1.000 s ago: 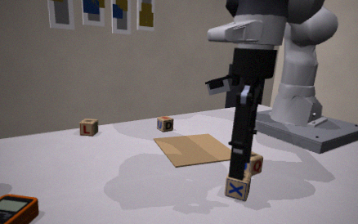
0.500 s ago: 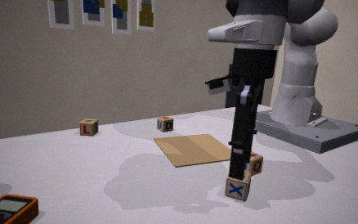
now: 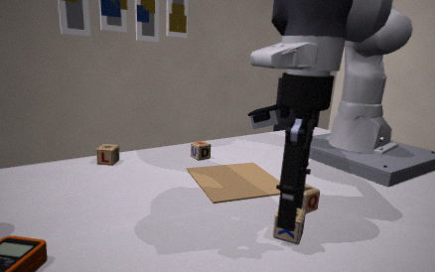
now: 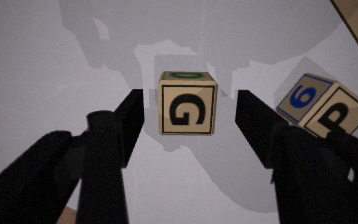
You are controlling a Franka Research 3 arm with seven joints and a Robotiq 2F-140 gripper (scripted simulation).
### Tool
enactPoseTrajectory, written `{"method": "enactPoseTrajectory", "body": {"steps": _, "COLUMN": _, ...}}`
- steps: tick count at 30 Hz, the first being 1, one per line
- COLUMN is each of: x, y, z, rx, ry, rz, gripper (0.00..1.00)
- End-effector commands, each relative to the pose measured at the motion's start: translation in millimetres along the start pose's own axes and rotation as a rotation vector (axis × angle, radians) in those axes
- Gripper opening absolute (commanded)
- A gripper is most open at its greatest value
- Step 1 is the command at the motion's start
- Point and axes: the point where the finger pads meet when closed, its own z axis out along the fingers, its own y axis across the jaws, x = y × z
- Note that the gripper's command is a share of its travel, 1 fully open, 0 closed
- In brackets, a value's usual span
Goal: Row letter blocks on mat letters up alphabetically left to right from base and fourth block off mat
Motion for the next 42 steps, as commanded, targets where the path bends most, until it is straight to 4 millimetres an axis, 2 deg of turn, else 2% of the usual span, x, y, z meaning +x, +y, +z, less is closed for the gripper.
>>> {"method": "enactPoseTrajectory", "body": {"steps": 1, "x": -0.5, "y": -3.9, "z": 7.1, "rx": 0.011, "ry": 0.000, "rz": 0.011, "gripper": 0.55}}
{"method": "enactPoseTrajectory", "body": {"steps": 13, "x": -0.5, "y": -4.1, "z": 29.7, "rx": 0.011, "ry": 0.000, "rz": 0.011, "gripper": 0.55}}
{"method": "enactPoseTrajectory", "body": {"steps": 42, "x": -0.5, "y": -4.1, "z": 30.2, "rx": 0.011, "ry": 0.000, "rz": 0.011, "gripper": 0.55}}
